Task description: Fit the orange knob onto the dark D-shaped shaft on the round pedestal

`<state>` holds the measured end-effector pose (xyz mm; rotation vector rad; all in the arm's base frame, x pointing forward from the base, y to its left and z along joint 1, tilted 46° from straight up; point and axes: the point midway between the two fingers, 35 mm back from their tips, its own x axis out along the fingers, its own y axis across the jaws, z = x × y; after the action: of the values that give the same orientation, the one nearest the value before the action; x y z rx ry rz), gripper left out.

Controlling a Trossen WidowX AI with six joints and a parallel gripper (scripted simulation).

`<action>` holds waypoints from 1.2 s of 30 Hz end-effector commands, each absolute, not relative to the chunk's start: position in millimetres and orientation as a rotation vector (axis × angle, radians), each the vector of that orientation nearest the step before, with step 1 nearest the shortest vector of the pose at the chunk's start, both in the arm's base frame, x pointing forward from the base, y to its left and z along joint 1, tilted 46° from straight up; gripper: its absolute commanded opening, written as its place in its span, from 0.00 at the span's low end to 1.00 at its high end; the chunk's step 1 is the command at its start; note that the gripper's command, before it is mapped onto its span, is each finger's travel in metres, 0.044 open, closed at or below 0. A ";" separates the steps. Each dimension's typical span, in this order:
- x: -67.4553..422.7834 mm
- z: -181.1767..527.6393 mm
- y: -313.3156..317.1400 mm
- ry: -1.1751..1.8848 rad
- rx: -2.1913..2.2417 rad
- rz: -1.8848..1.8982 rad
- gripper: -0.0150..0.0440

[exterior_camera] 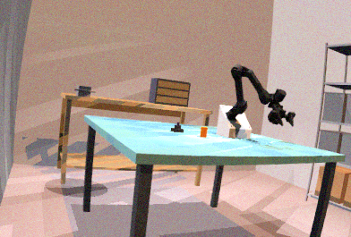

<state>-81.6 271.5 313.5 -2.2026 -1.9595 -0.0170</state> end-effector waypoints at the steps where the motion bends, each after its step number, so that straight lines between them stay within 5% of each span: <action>1: -82.2 314.1 272.4 -1.970 -2.211 -0.025 0.98; 14: -96.9 340.0 306.8 -2.872 -2.557 -0.711 1.00; 24: -79.2 346.1 281.3 -3.748 -2.045 -1.253 1.00; 36: -77.4 345.0 277.6 -3.810 -1.982 -1.271 1.00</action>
<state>-82.5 289.3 344.1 -2.2748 -3.5350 -1.1162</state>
